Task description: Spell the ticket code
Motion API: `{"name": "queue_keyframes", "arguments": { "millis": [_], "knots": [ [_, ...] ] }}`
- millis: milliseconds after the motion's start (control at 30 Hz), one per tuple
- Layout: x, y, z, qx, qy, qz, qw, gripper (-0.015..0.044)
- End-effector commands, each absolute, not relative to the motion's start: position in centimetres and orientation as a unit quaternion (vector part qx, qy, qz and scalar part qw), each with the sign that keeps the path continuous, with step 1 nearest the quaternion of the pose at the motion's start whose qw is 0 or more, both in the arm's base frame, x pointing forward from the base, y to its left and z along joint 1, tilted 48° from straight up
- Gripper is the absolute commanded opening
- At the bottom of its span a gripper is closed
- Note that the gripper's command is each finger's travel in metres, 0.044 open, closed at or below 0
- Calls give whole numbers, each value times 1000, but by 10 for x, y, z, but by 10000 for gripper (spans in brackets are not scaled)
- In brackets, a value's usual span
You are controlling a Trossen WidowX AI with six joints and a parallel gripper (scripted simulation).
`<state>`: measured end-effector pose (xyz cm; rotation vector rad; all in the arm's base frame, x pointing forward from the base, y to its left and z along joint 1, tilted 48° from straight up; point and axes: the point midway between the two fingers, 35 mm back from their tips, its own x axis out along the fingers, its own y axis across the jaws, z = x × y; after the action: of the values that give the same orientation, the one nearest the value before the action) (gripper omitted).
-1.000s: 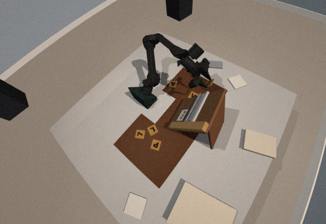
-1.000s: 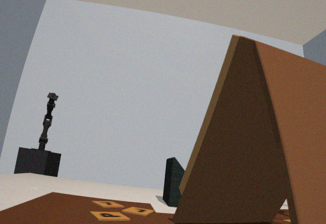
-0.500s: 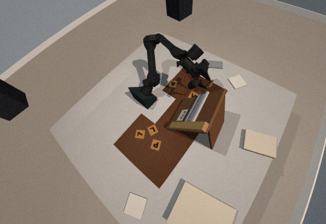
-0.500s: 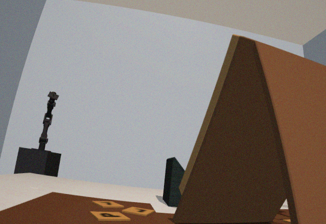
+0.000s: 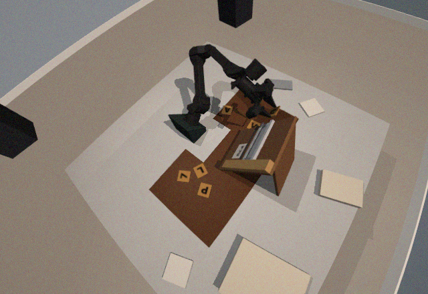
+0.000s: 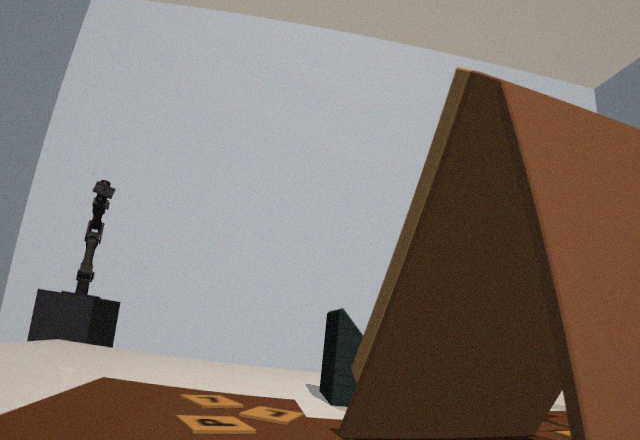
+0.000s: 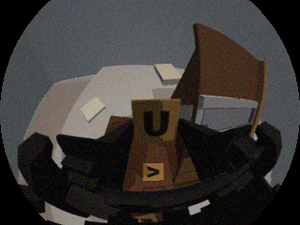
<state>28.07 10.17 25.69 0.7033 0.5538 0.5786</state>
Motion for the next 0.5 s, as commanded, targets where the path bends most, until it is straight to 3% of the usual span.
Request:
{"name": "queue_keyframes", "arguments": {
  "millis": [0,467],
  "knots": [
    [281,100,253,335,266,276,861,0],
    [283,96,248,335,266,276,861,0]
  ]
}}
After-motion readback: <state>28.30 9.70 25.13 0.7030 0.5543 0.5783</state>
